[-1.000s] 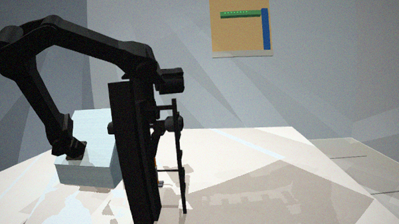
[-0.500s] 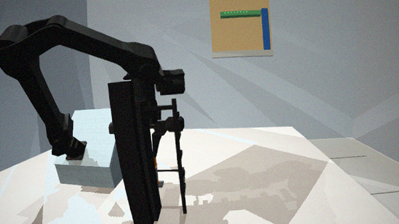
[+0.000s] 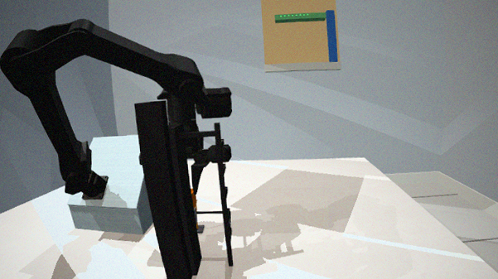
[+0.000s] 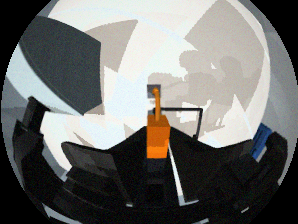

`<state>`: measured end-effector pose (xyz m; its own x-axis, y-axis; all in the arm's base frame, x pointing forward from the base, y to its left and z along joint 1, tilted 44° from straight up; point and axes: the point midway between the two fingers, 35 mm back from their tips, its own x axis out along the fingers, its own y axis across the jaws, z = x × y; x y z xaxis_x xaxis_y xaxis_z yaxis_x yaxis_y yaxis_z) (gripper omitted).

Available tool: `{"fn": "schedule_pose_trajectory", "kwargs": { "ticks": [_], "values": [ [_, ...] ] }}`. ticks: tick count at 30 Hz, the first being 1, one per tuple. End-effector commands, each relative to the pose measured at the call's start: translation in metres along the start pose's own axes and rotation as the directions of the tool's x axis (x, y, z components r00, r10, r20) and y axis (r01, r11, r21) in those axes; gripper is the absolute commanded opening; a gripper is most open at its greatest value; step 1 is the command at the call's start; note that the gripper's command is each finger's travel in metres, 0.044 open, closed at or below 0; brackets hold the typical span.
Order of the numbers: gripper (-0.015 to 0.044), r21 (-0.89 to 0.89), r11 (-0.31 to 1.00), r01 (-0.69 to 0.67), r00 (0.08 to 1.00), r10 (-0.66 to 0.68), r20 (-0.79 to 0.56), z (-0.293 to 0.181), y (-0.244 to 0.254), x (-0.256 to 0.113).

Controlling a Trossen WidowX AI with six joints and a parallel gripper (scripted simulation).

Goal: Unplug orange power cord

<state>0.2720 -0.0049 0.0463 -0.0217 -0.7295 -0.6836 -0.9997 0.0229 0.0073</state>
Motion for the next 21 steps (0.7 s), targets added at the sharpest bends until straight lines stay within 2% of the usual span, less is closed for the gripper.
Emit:
{"fn": "schedule_pose_trajectory", "kwargs": {
  "ticks": [1,4,5,10,21],
  "values": [
    [0.0,-0.033,0.999,0.012,0.998,-0.01,0.068,0.036,0.002,-0.011],
    [0.0,-0.033,0.999,0.012,0.998,-0.01,0.068,0.04,0.003,-0.012],
    [0.0026,-0.022,1.0,0.0,0.998,0.001,0.062,0.028,0.003,-0.007],
    [0.0157,-0.022,1.0,0.0,0.998,0.001,0.062,0.028,0.003,-0.007],
    [0.016,-0.029,1.0,0.008,0.998,-0.007,0.062,0.029,0.004,-0.013]
  ]
}}
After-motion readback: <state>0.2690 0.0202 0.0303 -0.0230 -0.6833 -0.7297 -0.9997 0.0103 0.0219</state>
